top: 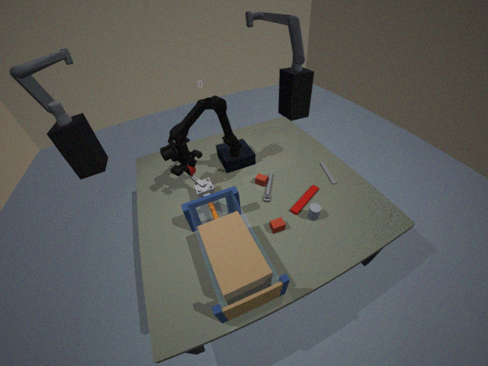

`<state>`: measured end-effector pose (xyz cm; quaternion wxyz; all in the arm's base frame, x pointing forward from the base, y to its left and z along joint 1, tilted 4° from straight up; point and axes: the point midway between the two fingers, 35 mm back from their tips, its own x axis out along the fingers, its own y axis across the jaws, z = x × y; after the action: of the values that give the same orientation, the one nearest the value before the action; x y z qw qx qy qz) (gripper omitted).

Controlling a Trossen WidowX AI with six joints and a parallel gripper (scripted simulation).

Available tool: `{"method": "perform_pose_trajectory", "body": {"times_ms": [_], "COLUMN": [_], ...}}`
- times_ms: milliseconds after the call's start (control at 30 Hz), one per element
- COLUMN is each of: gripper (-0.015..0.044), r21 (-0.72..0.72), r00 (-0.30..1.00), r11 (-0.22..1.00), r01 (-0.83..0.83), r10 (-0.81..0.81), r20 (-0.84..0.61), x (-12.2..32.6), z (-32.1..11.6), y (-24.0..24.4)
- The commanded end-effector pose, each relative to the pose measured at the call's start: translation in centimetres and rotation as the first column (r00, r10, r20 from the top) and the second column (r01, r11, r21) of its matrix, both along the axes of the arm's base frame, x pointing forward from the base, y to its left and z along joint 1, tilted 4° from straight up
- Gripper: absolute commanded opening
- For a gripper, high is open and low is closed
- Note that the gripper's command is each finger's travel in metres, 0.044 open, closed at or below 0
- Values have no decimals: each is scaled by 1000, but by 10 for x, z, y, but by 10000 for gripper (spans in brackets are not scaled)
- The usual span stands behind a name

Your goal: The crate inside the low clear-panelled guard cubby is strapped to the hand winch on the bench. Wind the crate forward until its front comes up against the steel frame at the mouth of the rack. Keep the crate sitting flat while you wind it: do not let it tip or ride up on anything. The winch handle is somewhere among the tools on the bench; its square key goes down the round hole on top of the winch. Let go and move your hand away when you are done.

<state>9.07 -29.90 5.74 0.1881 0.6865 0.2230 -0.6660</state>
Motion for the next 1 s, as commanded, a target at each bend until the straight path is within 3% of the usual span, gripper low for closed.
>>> {"method": "perform_pose_trajectory", "body": {"times_ms": [0, 967], "gripper": [0, 0], "r21": [-30, -32], "r00": [1000, 1000], "r11": [1000, 999], "r01": [0, 0], "r10": [1, 1], "r20": [25, 27], "x": [11, 34], "z": [-1, -1], "y": [-15, -37]}}
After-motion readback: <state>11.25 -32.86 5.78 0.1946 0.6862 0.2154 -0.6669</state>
